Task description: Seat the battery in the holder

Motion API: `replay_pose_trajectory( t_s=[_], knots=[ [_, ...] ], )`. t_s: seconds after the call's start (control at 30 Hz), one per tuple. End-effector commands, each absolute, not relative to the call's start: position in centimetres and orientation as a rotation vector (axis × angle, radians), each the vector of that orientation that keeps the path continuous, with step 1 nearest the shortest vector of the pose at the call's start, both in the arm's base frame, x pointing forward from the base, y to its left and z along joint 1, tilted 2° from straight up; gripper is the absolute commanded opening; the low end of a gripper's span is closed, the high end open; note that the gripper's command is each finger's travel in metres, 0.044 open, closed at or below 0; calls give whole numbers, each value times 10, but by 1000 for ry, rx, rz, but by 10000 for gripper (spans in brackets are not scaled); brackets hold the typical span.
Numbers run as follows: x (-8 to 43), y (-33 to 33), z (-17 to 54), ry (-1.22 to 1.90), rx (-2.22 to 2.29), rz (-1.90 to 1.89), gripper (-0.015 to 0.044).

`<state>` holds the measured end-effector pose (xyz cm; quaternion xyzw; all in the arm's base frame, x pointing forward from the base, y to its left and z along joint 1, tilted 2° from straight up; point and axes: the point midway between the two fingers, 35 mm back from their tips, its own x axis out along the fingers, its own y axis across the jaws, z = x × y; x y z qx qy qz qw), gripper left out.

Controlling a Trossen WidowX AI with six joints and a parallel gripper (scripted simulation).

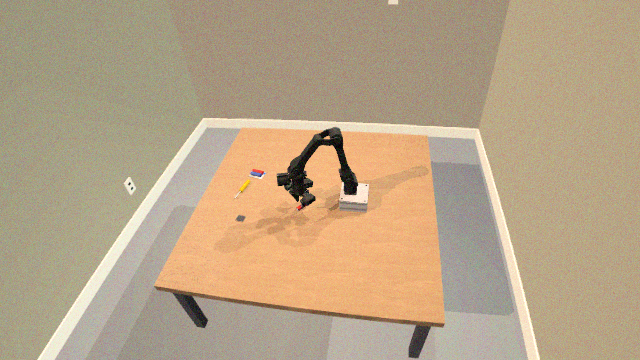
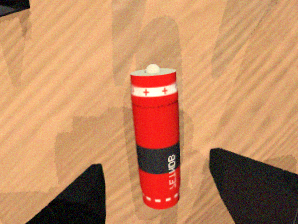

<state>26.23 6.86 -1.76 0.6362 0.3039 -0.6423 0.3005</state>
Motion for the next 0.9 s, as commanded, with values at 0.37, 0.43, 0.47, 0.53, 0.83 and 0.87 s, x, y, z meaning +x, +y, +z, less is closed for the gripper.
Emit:
replay_pose_trajectory(
  t_s=[0.37,0.43,0.47,0.53,0.83,0.87],
  knots=[
    [258,68,-43,810,1685,-1717,227],
    [258,68,-43,810,1685,-1717,201],
    [258,68,-43,810,1685,-1717,175],
    [258,68,-43,810,1685,-1717,122],
    [258,68,-43,810,1685,-1717,65],
    [258,68,-43,810,1685,-1717,65]
  ],
)
